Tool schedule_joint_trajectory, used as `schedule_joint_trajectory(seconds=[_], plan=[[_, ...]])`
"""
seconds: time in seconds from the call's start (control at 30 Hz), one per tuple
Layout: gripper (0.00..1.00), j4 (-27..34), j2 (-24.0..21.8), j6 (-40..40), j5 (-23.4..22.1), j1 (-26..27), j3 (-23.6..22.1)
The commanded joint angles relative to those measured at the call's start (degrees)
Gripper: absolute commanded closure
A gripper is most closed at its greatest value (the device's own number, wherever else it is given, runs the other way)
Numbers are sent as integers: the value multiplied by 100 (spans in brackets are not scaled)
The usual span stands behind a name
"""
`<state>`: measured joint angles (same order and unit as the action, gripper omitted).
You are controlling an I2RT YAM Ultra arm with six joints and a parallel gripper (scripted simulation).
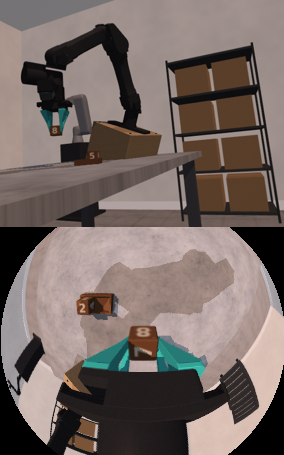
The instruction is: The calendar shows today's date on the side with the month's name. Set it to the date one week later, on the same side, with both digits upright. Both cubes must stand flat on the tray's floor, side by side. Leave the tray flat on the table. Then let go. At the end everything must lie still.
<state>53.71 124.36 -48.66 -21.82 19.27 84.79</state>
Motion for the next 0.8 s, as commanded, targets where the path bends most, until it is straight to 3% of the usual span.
schedule_joint_trajectory(seconds=[0.0, 0.4, 0.77], plan=[[73, 42, 38, 917, 0, 154, 132], [73, 112, 413, 3057, 12, 485, 444], [73, 141, 563, 3918, 16, 618, 570]])
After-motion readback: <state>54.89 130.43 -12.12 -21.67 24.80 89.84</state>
